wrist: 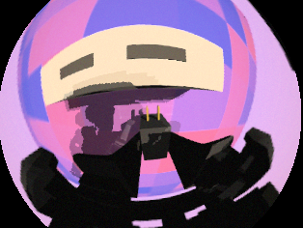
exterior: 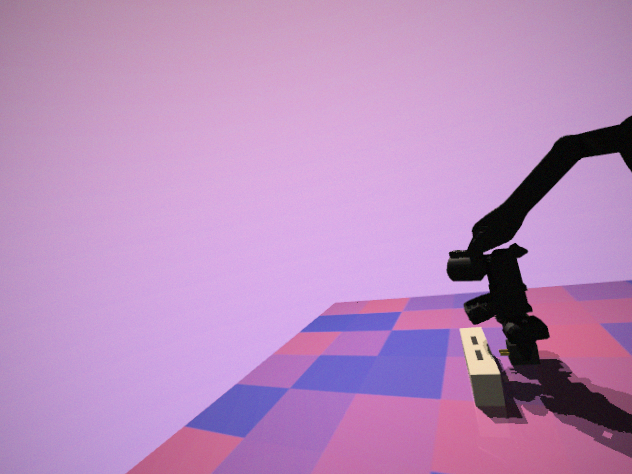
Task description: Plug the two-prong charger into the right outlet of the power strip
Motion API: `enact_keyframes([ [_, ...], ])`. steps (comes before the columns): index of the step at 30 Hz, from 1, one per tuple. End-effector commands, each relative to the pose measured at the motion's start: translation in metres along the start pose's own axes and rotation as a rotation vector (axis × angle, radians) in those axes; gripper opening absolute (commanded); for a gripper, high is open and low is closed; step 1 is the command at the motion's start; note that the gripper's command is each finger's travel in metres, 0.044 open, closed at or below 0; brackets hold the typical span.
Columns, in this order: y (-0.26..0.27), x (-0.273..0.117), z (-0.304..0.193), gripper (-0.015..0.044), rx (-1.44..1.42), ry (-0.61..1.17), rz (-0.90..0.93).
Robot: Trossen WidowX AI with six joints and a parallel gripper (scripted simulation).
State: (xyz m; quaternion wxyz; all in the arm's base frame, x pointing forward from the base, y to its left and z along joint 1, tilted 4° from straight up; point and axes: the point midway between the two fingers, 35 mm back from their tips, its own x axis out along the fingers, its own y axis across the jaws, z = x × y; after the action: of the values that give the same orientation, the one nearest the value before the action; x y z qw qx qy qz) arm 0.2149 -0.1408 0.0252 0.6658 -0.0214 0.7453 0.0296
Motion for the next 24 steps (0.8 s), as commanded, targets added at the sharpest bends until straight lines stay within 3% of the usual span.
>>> enact_keyframes([
  [1, -0.0010, -0.0009, 0.0081, 0.0000, 0.008, -0.005, 0.002],
  [24, -0.0013, -0.0018, 0.0103, 0.0000, 0.010, -0.005, 0.002],
])
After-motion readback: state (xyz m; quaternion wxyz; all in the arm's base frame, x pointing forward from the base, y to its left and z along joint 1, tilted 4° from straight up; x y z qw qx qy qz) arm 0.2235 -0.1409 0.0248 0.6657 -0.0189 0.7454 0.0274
